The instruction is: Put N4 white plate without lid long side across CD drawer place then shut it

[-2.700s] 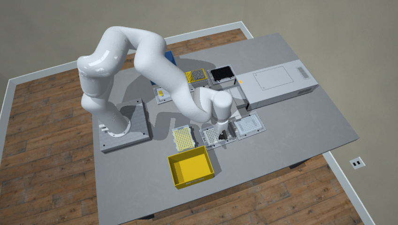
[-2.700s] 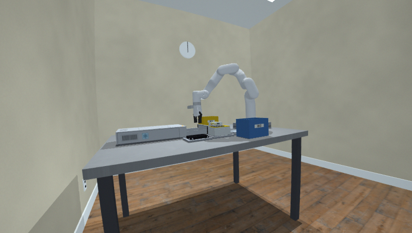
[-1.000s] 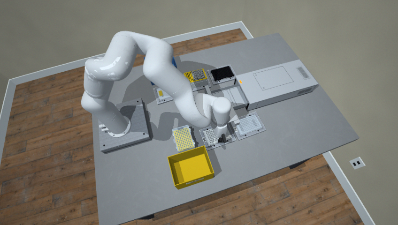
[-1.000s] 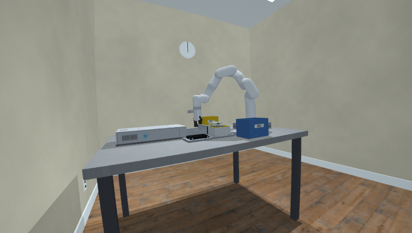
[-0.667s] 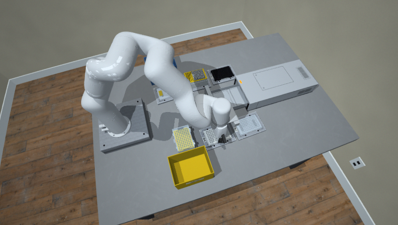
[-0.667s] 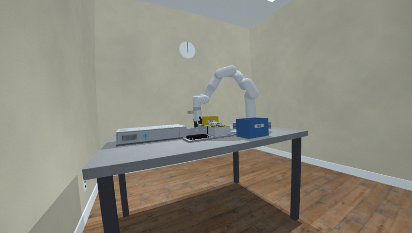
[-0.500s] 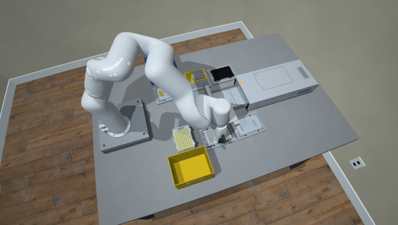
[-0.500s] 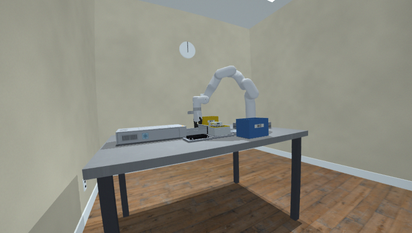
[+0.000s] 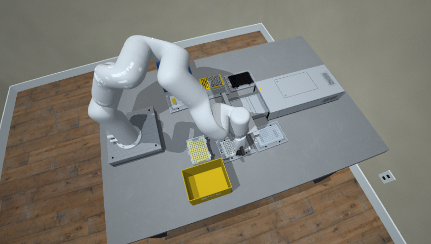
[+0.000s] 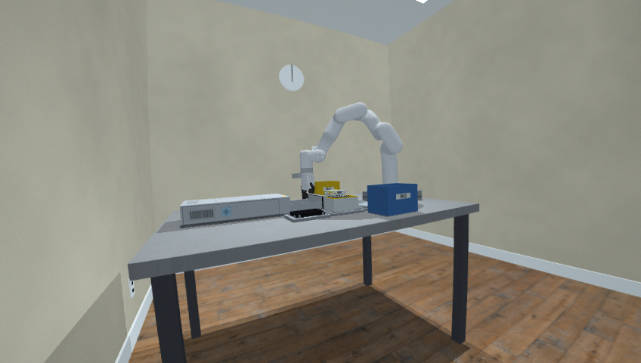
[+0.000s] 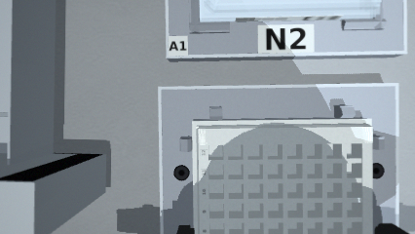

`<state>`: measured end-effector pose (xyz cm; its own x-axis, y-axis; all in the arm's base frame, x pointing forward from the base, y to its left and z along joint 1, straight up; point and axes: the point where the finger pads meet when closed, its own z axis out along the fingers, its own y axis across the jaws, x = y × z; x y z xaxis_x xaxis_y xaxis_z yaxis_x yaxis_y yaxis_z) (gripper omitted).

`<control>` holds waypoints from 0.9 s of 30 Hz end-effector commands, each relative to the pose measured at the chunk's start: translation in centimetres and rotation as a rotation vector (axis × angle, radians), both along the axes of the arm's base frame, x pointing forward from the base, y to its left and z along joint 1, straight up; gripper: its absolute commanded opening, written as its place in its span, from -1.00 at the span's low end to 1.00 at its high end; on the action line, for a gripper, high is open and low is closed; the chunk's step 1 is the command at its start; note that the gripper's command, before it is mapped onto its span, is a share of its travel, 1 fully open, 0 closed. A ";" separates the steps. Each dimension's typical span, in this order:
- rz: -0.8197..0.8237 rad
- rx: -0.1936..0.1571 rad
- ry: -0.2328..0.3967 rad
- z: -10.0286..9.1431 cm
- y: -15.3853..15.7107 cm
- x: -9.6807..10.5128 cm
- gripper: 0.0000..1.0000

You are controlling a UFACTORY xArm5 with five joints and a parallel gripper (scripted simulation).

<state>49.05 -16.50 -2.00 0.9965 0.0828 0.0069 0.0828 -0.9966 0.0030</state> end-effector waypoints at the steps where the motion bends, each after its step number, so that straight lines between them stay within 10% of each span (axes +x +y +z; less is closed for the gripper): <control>1: 0.000 -0.003 -0.003 0.1 0.0 0.1 1.00; 3: 0.000 -0.003 -0.003 0.1 0.0 0.1 1.00; 4: 0.000 -0.003 -0.003 0.2 0.0 0.1 -1.00; 27: 0.000 -0.003 -0.003 0.2 0.0 0.1 -1.00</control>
